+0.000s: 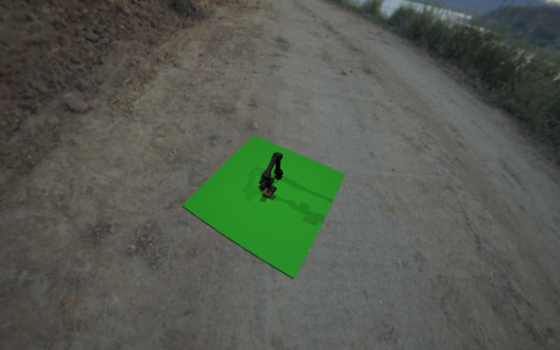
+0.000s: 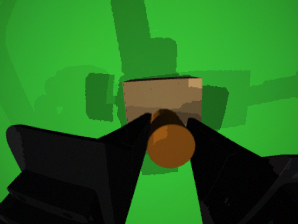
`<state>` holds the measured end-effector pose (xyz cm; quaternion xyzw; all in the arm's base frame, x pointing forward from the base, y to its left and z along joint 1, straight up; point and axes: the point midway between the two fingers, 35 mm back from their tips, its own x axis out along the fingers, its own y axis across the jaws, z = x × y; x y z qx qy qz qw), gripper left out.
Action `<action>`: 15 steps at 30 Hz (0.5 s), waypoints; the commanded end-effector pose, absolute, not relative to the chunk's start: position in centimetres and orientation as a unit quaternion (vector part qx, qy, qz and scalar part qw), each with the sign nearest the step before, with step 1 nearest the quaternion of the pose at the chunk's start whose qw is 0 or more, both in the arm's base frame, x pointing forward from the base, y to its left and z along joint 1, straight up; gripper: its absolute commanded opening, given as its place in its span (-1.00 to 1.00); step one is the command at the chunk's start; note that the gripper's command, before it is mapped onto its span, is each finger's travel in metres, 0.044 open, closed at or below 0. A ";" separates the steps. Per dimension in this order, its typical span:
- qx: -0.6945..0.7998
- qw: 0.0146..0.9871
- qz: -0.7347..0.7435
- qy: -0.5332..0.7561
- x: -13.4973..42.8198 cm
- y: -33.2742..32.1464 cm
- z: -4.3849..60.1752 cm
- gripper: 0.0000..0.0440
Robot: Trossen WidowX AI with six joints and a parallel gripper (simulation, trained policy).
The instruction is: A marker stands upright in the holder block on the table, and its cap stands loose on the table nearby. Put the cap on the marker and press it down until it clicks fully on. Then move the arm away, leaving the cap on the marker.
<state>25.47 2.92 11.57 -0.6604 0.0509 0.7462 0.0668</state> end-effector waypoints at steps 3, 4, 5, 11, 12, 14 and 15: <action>-0.633 0.065 0.770 0.048 23.9 3.0 10.6 -0.35; -0.629 0.066 0.773 0.046 23.6 3.0 10.6 -0.33; -0.626 0.066 0.776 0.044 23.3 3.0 10.7 -0.29; -0.625 0.071 0.777 0.034 22.4 3.2 11.0 0.31; -0.626 0.071 0.776 0.033 22.3 3.2 11.1 0.42; -0.629 0.072 0.773 0.029 22.2 3.2 11.1 0.65; -0.631 0.073 0.771 0.028 22.1 3.2 11.1 0.76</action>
